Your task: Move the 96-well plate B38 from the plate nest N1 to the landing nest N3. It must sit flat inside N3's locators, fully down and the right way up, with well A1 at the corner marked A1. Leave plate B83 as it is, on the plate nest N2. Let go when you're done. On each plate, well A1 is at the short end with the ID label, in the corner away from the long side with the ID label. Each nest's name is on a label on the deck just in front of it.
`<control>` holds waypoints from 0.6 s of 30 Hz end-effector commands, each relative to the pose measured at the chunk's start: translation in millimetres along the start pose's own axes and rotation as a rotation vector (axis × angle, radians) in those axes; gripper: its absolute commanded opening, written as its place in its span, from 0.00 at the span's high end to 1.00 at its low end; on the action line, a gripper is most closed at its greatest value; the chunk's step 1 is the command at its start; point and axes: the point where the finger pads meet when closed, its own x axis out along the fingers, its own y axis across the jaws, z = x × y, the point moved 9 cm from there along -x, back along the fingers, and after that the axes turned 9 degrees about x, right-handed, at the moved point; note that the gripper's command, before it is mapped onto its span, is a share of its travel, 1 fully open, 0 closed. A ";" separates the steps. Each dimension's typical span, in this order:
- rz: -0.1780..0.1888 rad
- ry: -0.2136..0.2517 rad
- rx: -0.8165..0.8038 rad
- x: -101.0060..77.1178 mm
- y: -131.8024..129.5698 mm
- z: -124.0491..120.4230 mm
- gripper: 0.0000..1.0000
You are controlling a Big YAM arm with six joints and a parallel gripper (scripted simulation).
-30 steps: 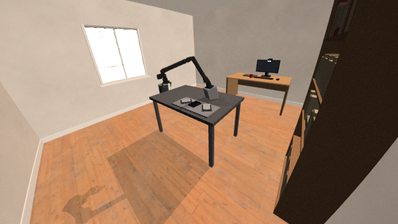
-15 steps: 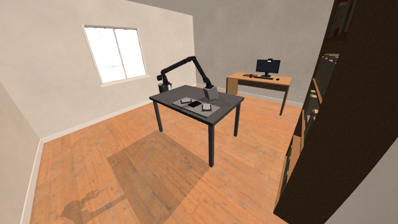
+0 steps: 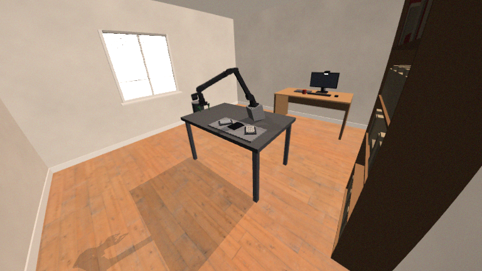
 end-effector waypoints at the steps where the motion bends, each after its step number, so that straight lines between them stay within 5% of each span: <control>1: -0.048 -0.011 0.023 -16.0 10.5 19.5 0.00; 18: -0.047 -0.012 0.034 6.4 52.0 78.7 0.00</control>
